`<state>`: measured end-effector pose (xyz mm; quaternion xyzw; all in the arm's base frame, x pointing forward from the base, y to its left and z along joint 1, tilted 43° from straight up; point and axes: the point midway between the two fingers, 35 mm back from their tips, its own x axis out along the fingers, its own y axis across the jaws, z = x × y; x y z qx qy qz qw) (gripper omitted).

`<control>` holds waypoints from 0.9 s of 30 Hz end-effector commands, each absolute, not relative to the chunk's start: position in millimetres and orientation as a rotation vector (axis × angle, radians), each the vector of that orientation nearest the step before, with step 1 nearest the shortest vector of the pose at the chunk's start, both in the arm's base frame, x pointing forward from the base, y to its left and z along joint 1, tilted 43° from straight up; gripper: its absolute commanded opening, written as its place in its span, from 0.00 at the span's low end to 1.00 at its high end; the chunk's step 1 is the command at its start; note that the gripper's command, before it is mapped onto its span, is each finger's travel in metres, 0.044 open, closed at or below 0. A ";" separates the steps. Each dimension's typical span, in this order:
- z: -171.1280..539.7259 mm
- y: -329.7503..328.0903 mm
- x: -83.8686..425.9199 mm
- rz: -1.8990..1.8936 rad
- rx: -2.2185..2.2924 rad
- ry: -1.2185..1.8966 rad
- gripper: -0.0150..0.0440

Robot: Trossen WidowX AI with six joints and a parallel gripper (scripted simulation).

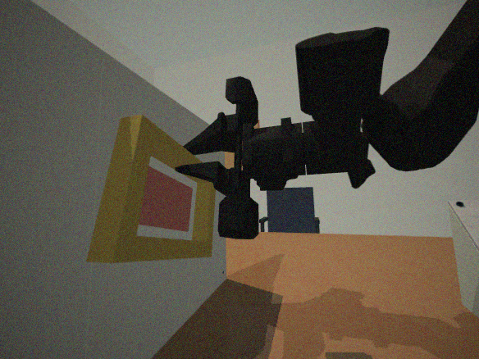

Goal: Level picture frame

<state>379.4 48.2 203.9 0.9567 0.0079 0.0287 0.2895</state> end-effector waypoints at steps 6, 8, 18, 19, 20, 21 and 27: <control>211.6 46.9 379.4 0.097 2.562 0.000 0.25; 211.9 47.1 379.4 0.097 2.562 0.000 0.25; 216.9 48.9 379.0 0.097 2.562 0.000 0.25; 217.1 48.9 379.0 0.097 2.562 0.000 0.25; 217.4 48.8 379.0 0.097 2.562 0.000 0.25; 217.5 48.7 379.0 0.097 2.562 0.000 0.25; 217.6 48.5 379.0 0.097 2.562 0.000 0.25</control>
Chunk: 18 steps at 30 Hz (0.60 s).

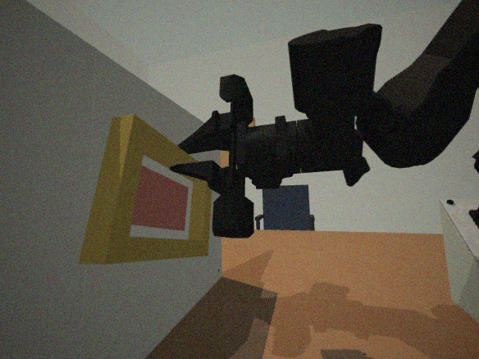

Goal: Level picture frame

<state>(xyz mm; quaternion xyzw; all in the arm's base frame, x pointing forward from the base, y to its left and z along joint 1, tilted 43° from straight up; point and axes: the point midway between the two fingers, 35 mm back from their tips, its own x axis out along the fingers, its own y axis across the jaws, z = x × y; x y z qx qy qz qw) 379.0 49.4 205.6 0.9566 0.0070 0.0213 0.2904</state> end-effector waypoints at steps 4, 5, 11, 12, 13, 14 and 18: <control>217.4 48.8 379.0 0.097 2.562 0.000 0.25; 217.4 48.8 379.0 0.097 2.562 0.000 0.25; 217.8 48.2 379.0 0.097 2.562 0.000 0.25; 217.8 48.1 379.0 0.097 2.562 0.000 0.25; 217.9 48.0 379.0 0.097 2.562 0.000 0.25; 218.0 48.0 379.0 0.098 2.562 0.000 0.25; 219.3 48.3 378.9 0.098 2.562 0.000 0.25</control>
